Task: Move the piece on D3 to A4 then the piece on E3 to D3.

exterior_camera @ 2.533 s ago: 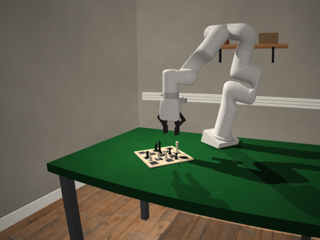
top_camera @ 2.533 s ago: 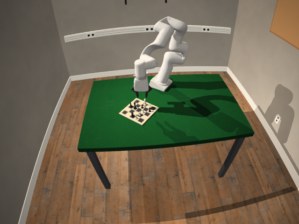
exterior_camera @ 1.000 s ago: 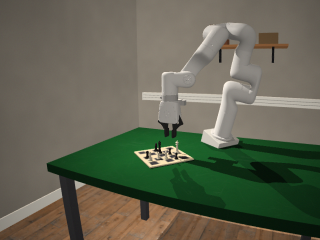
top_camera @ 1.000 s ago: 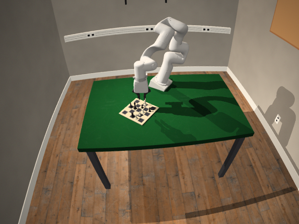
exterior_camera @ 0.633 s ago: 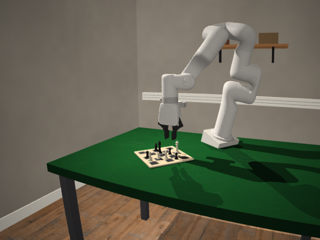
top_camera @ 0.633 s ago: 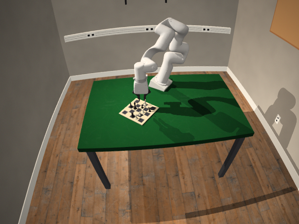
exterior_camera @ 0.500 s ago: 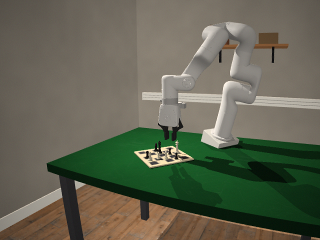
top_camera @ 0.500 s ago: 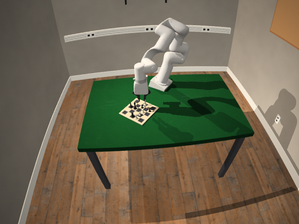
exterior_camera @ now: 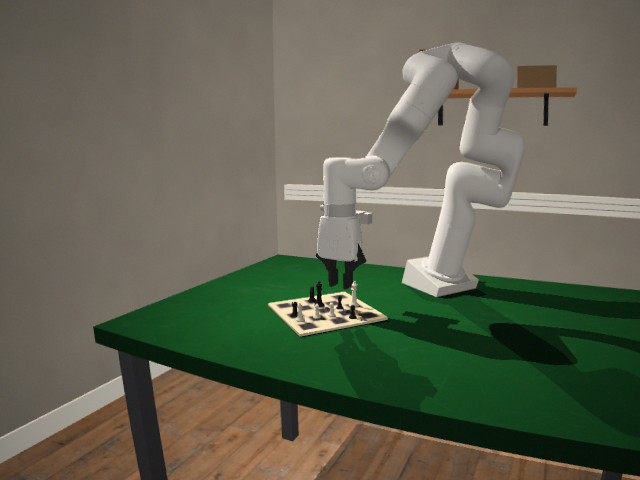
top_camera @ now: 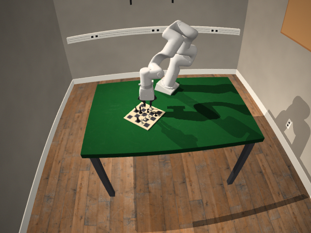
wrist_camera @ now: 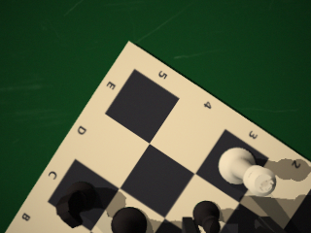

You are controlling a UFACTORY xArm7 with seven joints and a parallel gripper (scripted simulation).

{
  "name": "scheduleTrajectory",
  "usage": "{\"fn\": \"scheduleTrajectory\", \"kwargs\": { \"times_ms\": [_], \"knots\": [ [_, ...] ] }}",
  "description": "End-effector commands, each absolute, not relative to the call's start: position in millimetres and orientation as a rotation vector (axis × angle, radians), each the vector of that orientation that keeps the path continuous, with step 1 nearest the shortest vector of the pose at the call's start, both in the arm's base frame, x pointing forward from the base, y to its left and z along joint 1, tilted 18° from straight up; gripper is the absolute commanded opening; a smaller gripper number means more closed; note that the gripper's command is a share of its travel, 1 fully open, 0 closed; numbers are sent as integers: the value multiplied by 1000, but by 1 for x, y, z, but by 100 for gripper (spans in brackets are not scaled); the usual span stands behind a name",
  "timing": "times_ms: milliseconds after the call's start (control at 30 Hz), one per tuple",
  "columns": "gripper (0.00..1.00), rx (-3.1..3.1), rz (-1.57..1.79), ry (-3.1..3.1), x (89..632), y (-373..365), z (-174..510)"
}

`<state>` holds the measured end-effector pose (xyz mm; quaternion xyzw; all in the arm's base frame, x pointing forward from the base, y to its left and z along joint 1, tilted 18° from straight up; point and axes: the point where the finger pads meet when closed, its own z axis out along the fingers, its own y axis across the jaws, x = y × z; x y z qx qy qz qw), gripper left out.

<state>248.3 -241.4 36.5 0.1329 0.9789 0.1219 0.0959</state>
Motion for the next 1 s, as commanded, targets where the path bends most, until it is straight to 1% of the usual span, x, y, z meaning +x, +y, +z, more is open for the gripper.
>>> {"fn": "scheduleTrajectory", "kwargs": {
  "times_ms": [0, 967],
  "knots": [
    [35, 393, 362, 2896, 251, -241, 30],
    [35, 393, 362, 2896, 253, -240, 20]
  ]
}}
